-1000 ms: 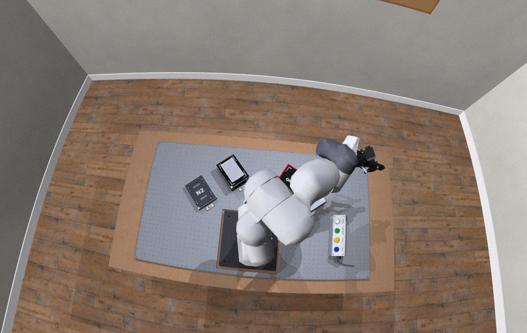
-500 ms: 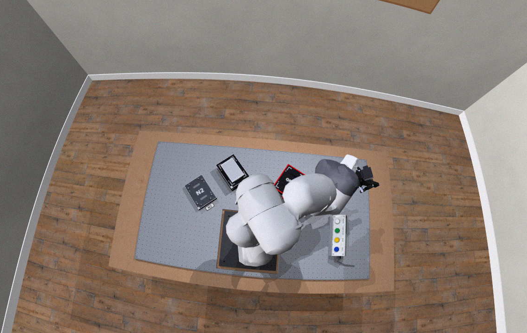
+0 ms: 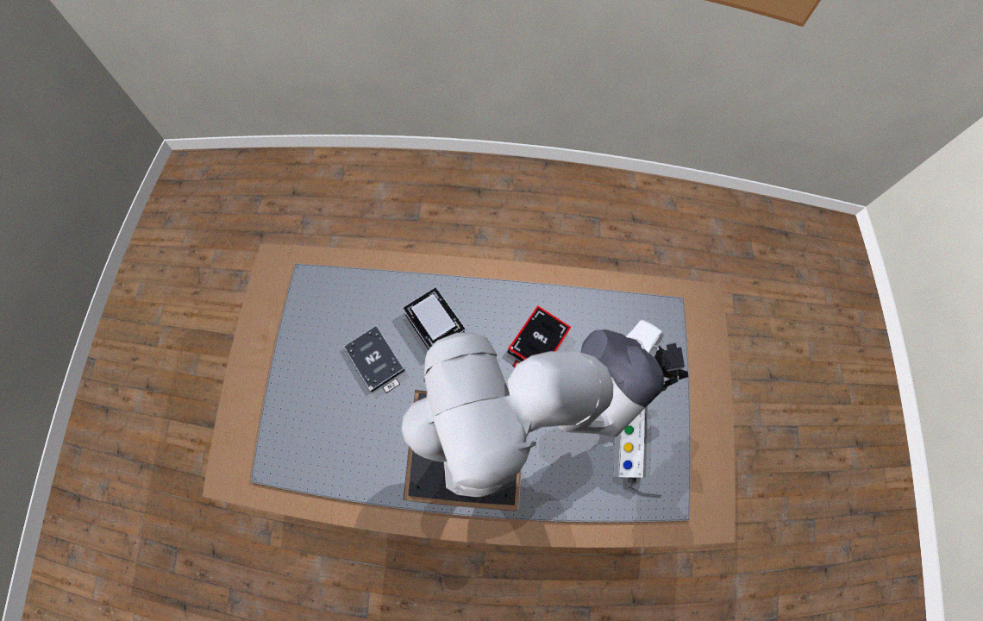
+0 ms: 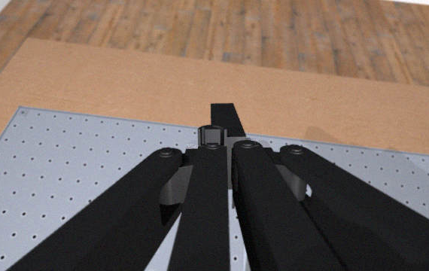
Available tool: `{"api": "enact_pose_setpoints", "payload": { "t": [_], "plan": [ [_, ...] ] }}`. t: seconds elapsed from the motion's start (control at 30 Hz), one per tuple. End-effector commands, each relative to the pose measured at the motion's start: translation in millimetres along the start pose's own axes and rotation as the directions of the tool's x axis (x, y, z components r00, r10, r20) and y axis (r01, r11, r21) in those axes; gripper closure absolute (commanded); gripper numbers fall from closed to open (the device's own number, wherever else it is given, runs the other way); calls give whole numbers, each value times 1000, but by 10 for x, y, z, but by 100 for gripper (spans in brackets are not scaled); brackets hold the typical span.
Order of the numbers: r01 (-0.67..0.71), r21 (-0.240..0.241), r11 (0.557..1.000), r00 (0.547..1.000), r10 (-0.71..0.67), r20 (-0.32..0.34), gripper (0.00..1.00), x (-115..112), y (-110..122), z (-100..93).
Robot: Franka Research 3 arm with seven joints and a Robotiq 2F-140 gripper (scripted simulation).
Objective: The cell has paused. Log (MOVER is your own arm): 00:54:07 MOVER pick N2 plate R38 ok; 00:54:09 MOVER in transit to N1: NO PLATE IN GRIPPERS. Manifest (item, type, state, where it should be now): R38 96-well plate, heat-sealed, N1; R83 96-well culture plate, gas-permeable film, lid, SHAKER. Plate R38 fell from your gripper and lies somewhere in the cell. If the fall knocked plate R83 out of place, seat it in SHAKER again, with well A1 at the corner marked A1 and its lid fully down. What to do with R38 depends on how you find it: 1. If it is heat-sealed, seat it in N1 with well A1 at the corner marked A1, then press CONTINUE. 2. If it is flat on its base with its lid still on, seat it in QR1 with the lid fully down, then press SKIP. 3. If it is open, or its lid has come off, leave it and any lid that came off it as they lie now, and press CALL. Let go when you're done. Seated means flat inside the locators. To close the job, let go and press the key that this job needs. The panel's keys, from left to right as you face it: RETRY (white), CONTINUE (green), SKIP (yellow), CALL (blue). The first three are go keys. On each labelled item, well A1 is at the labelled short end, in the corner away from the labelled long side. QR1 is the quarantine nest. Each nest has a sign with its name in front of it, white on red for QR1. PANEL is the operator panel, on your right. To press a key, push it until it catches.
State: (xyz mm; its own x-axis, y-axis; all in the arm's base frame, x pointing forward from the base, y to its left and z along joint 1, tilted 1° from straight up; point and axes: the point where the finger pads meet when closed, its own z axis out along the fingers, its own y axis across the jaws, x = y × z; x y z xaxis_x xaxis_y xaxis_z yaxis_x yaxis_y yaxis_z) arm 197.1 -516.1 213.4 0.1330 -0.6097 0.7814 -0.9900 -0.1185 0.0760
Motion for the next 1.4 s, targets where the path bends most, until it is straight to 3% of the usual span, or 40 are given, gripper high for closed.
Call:
{"api": "enact_pose_setpoints", "payload": {
  "t": [0.0, 0.7, 1.37],
  "plan": [
    [1, 26, 1000, 998, -3, 56, 90, -208, 82, -102],
    [-75, -9, 997, 969, 75, 235, 90, -969, 746, -464],
    [-114, -38, 993, 940, 120, 320, 90, -1346, 1024, -688]
  ]
}}
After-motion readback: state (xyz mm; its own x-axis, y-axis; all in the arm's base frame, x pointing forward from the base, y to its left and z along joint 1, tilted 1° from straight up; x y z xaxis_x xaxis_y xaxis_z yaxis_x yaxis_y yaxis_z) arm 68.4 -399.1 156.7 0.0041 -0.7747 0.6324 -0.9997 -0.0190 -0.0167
